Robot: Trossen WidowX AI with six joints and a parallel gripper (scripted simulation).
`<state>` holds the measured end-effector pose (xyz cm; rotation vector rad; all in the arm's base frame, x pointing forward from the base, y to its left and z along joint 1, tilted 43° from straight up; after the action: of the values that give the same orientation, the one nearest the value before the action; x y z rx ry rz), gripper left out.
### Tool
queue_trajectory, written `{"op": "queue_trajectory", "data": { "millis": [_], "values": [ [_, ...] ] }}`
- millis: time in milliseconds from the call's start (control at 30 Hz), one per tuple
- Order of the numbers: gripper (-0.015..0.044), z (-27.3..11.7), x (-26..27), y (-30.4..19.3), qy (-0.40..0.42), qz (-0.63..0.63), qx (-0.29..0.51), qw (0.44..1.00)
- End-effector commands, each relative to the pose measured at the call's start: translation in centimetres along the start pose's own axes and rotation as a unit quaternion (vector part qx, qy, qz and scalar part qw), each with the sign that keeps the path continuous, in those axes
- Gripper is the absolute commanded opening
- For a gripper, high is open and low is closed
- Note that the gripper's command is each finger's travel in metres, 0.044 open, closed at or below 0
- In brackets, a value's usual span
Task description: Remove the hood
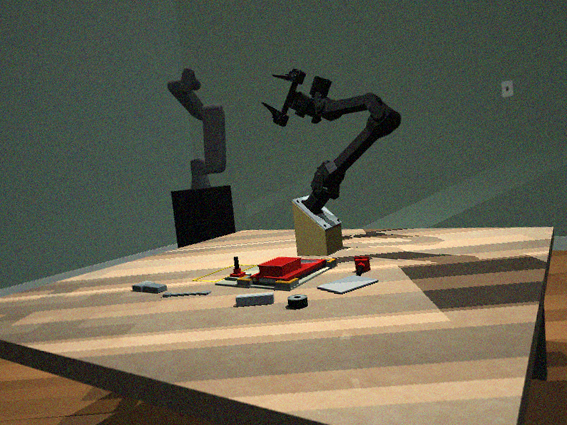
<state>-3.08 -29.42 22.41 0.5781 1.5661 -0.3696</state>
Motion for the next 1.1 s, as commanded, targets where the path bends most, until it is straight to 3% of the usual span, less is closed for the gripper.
{"op": "queue_trajectory", "data": {
  "millis": [0,267,600,900,1067],
  "values": [
    [0.044,0.1,0.0,0.0,0.001,0.003,0.001,1.0],
    [0.044,7.3,1.1,1.6,0.072,0.175,-0.062,0.98],
    [0.044,16.0,3.8,9.0,0.224,0.341,-0.138,0.902],
    [0.044,20.5,6.2,17.3,0.357,0.406,-0.187,0.82],
    [0.044,21.8,7.8,21.7,0.44,0.459,-0.168,0.753]
  ]
}}
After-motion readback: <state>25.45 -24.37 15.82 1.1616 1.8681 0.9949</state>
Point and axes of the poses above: the point midway between the two fingers, 35 mm back from their tips, its own z axis out along the fingers, its own x axis across the jaws, y = z × x, the point moved 6 cm from there along -z, back along the fingers, and after that the axes turned 8 degrees about -z, right-handed, at the moved point
